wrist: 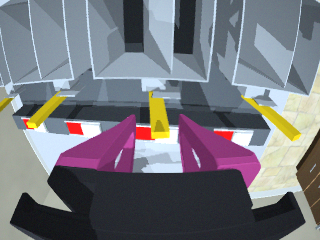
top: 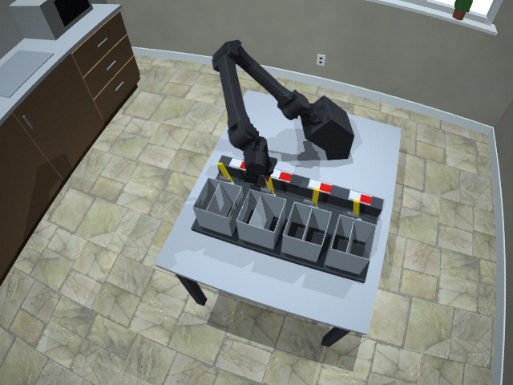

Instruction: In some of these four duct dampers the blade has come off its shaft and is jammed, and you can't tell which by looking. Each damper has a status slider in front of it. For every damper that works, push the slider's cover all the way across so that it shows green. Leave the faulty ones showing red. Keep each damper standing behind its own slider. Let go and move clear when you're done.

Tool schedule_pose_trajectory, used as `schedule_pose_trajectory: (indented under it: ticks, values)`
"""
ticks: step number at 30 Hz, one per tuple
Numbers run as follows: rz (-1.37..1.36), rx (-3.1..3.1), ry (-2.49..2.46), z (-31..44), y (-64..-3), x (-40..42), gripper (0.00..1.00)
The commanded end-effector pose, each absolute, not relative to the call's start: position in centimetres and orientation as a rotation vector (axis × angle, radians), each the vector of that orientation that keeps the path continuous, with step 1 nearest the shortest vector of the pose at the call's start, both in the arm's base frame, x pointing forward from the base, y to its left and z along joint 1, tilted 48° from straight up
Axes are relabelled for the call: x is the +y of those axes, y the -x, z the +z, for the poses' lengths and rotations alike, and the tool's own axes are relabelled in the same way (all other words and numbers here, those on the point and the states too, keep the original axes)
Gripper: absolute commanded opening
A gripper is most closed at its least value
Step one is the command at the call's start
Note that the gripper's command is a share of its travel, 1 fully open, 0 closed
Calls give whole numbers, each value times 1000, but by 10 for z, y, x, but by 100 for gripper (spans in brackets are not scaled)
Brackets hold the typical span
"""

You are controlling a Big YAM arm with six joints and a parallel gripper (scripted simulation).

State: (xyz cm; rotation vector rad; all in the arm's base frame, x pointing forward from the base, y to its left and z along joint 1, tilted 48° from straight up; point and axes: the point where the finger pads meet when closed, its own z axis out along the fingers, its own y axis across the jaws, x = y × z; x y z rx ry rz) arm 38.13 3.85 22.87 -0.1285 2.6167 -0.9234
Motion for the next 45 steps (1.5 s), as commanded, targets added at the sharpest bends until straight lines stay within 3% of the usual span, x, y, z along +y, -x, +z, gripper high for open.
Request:
schedule_pose_trajectory:
  ticks: [1,8,45]
  values:
    - [-938,2595,102,243,-415,63,36]
    - [-1016,2571,65,256,-461,78,36]
    - [-1023,2578,67,250,-456,74,36]
